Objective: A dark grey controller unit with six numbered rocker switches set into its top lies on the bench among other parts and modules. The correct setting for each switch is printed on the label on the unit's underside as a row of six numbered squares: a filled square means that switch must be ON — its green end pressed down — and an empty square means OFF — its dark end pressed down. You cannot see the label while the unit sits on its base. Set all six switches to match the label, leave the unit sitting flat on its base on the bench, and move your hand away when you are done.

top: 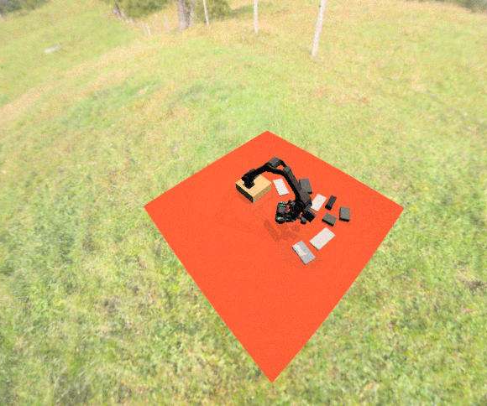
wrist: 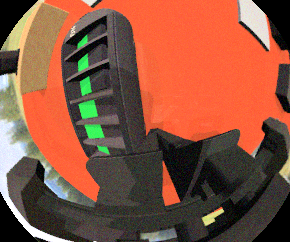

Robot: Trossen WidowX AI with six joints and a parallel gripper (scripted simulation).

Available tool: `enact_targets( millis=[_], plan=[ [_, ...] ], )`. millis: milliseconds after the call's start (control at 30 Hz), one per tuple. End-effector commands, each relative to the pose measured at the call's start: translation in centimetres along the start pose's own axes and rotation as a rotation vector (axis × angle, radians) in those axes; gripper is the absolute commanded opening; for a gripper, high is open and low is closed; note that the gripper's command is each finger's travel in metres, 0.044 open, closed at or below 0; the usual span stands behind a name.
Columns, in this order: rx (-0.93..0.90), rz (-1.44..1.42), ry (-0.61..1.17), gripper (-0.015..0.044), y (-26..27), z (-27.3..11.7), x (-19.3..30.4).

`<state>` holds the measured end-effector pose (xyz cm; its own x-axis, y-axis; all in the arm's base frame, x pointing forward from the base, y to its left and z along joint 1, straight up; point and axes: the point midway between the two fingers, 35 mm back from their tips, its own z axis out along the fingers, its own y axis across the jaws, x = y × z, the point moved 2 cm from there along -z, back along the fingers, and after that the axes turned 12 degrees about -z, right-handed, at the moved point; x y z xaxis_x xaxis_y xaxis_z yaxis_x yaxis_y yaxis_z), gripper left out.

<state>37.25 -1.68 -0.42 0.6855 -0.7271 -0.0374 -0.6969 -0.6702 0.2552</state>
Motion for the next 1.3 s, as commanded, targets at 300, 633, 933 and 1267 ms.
enact_targets(
  millis=[300,633,933,1267],
  plan=[
    [-0.010,-0.002,-0.002,0.0000,1.5,0.5,-0.3],
    [-0.011,-0.002,-0.002,0.0000,2.4,0.8,-0.6],
    [-0.012,-0.002,-0.002,0.0000,3.2,1.1,-0.9],
    [-0.012,-0.002,-0.003,0.0000,4.1,1.4,-1.3]
  ],
)
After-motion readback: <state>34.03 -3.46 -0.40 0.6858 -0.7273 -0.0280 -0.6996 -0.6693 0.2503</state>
